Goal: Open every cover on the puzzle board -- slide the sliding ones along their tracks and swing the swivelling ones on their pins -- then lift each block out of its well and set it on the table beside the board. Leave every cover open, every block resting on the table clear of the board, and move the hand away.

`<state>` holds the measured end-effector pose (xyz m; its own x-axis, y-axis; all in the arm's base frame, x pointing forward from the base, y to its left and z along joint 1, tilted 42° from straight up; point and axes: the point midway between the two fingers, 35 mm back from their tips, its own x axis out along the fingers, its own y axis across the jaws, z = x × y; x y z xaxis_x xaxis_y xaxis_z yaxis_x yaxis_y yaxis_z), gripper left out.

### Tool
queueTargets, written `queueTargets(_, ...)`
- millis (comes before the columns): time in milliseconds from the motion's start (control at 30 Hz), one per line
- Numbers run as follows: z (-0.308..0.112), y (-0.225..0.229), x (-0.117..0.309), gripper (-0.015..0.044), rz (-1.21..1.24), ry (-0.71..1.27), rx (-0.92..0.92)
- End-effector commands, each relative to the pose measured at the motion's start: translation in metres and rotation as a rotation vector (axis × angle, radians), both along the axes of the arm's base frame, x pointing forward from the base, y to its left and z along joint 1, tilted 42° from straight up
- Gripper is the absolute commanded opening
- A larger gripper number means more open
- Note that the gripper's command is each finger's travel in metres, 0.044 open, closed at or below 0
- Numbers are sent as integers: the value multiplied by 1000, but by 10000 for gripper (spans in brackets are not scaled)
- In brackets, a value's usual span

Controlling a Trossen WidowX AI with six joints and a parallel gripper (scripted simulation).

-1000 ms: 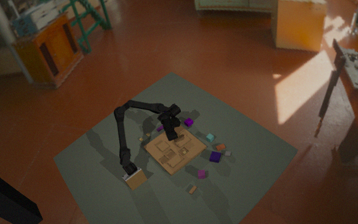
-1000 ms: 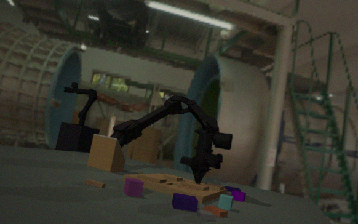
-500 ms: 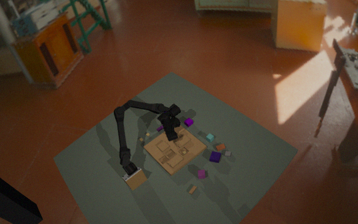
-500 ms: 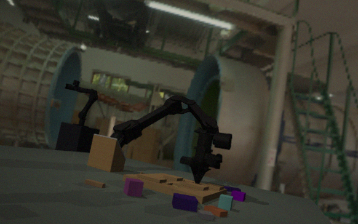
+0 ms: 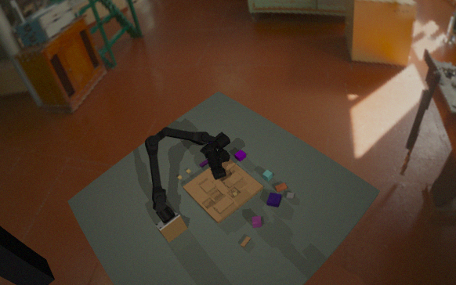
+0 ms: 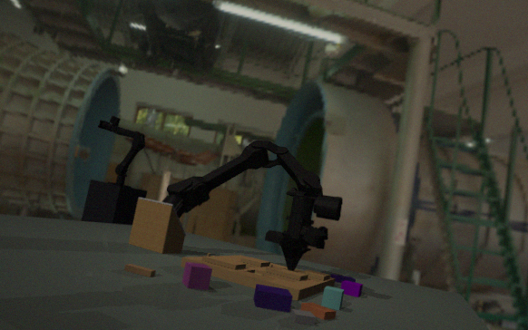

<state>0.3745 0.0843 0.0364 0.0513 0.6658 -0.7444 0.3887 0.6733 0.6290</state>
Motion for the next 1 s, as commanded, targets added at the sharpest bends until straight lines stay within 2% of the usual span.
queueTargets(0,0,1,-1,0,2,3,5)
queueTargets(267,1,-1,0,0,0,1,1)
queueTargets(367,2,-2,0,0,72,-64,-4)
queueTargets(733,7,-7,0,0,785,-701,-50)
queueTargets(767,4,-5,0,26,463,-413,-31)
queueTargets(900,8,-8,0,131,528,-470,-36)
queueTargets(967,11,-10,1,144,567,-505,-38)
